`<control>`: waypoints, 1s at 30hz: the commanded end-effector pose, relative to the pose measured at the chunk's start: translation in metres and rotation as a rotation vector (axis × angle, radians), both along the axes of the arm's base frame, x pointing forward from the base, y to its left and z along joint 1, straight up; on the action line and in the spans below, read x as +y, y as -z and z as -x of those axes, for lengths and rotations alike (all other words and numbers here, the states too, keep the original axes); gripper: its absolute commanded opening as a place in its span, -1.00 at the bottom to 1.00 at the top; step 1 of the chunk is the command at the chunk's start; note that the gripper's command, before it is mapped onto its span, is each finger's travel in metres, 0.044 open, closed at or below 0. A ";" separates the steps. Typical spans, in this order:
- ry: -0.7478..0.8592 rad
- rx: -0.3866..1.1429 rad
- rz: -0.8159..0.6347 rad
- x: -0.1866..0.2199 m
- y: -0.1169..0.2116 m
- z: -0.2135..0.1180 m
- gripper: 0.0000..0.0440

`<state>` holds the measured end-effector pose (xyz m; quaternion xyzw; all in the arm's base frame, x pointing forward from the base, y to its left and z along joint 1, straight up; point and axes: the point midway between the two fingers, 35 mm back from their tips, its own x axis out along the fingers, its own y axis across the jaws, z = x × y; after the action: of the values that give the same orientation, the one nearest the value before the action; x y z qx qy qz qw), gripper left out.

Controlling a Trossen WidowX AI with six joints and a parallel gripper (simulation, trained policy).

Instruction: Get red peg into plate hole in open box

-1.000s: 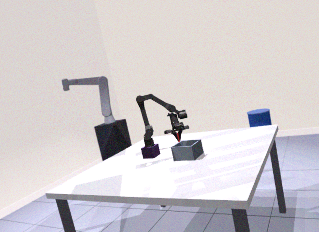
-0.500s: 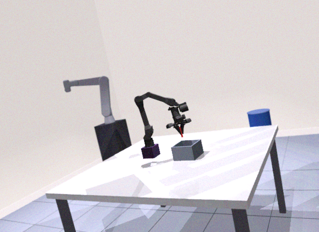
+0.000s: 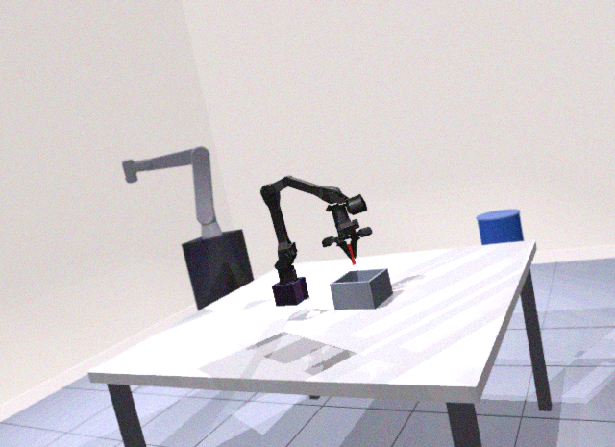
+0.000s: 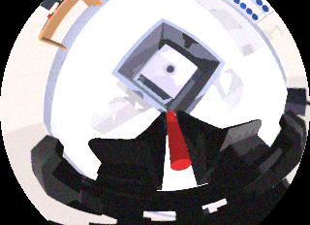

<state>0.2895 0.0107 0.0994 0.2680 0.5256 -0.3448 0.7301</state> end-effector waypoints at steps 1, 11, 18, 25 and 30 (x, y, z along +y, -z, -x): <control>0.021 -0.013 -0.011 -0.013 -0.001 -0.010 -1.00; 0.088 -0.031 -0.026 -0.047 0.007 -0.029 -1.00; 0.124 -0.029 -0.047 -0.065 0.016 -0.039 -0.98; 0.143 -0.009 -0.071 -0.075 0.034 -0.045 -0.98; 0.143 0.019 -0.080 -0.079 0.051 -0.046 -0.86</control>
<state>0.3336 -0.0663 0.0579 0.3297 0.5185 -0.3805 0.6911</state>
